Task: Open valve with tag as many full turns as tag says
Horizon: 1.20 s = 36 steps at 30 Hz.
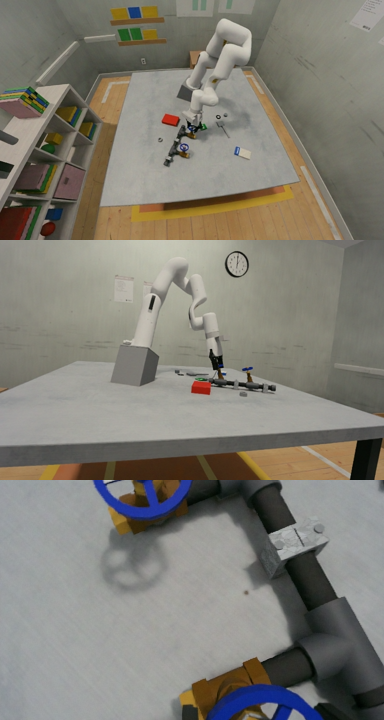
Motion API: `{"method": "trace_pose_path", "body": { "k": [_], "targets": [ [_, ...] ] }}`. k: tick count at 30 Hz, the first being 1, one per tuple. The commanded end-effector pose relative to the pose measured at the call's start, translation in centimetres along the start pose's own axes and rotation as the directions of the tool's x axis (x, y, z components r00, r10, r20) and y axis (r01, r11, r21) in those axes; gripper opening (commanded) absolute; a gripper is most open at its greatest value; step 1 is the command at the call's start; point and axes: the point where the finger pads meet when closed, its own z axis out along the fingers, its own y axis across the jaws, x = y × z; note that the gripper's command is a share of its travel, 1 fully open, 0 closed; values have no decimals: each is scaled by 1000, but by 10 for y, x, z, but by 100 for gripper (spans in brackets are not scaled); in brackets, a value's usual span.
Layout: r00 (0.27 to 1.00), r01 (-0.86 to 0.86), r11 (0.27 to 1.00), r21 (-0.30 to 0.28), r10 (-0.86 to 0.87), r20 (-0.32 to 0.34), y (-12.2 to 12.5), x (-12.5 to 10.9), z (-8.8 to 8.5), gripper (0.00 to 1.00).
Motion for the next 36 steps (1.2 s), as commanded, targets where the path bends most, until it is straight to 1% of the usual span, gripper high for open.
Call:
{"method": "trace_pose_path", "body": {
  "k": [1,3,6,9,12,14,15,19,24,29,31,32,36],
  "targets": [
    [961,274,962,23,-273,-34,-1,1,-1,0],
    [937,349,937,16,-349,-31,-1,1,-1,0],
    [878,477,879,7,-477,-26,-1,1,-1,0],
    [804,595,804,-1,-595,-19,-1,1,-1,0],
    [713,701,713,-8,-701,-11,-1,1,-1,0],
    [713,701,713,-8,-701,-11,-1,1,-1,0],
    [612,791,612,-10,-791,-12,-1,1,-1,0],
    [487,874,486,-16,-874,3,-1,1,-1,0],
    [271,962,271,-17,-962,20,-1,1,-1,0],
    [44,999,43,-14,-998,34,-1,1,-1,0],
    [44,999,43,-14,-998,34,-1,1,-1,0],
    [-90,996,-90,-13,-995,32,-1,1,-1,0],
    [-235,972,-236,-8,-971,39,-1,1,-1,0]
  ]
}}
